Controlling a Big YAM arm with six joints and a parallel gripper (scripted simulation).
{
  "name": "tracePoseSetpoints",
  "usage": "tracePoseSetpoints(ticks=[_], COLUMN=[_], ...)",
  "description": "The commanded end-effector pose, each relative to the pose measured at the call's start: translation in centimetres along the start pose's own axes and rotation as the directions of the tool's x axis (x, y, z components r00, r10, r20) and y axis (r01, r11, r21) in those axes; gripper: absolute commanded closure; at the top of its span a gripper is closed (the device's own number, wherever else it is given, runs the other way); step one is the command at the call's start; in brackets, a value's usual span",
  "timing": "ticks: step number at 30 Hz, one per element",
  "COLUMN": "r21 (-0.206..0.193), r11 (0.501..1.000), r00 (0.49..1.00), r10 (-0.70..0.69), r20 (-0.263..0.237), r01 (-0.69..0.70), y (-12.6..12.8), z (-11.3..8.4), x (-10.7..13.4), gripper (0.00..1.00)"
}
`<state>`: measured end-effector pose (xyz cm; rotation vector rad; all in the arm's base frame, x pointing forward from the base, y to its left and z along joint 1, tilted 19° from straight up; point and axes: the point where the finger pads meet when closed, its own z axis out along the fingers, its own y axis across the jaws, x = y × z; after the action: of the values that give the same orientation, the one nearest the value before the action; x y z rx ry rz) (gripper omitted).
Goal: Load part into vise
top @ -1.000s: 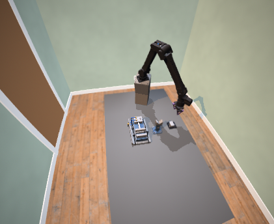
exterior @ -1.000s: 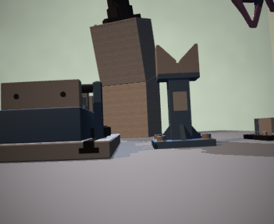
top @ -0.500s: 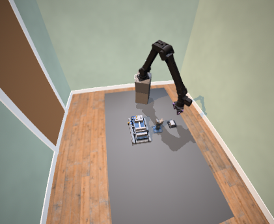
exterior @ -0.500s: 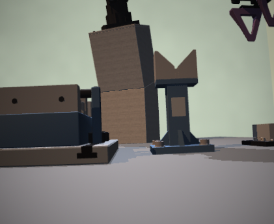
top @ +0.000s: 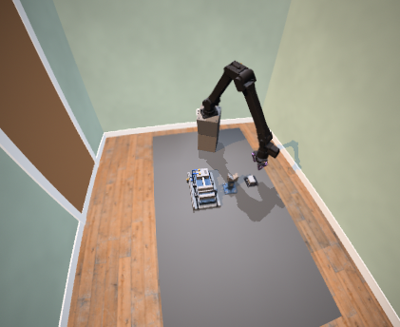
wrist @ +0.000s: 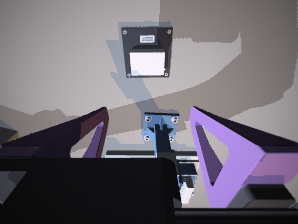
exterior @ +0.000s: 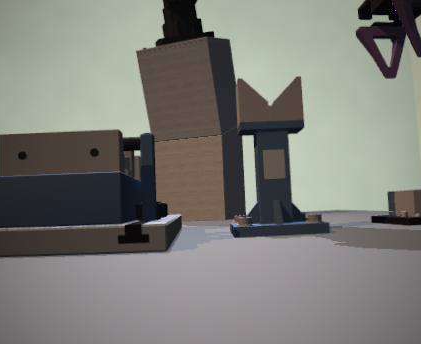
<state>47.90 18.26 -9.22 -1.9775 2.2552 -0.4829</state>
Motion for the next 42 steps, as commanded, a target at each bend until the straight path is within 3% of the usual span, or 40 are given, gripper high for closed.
tracePoseSetpoints(ticks=[1,8,10,11,13,25,27,28,30,42], r21=[0.009,0.013,0.013,0.041,0.012,0.01,0.01,0.041,0.009,0.008], r11=[1.0,1.0,1.0,0.999,1.0,1.0,1.0,0.999,1.0,1.0], r00=[1.0,1.0,1.0,1.0,1.0,1.0,1.0,1.0,1.0,1.0], r10=[0.003,0.002,0.002,0.002,0.004,0.001,0.001,-0.001,0.003,-0.001], r20=[0.007,0.009,0.009,0.028,0.008,0.007,0.007,0.027,0.006,0.006], r01=[-0.003,-0.002,-0.002,-0.003,-0.004,-0.001,-0.001,-0.001,-0.003,0.001], y=[-1.1,-1.3,-1.3,-2.0,-1.3,-1.0,-1.0,-2.0,-1.0,-0.8], z=[1.2,2.8,2.8,1.2,3.6,6.8,6.8,5.2,7.6,10.7], x=[-0.1,-0.2,-0.2,-0.7,-0.1,-0.1,-0.1,-0.7,0.0,0.0], gripper=[0.19,0.19,0.19,0.19,0.19,0.19,0.19,0.19,0.19,0.19])
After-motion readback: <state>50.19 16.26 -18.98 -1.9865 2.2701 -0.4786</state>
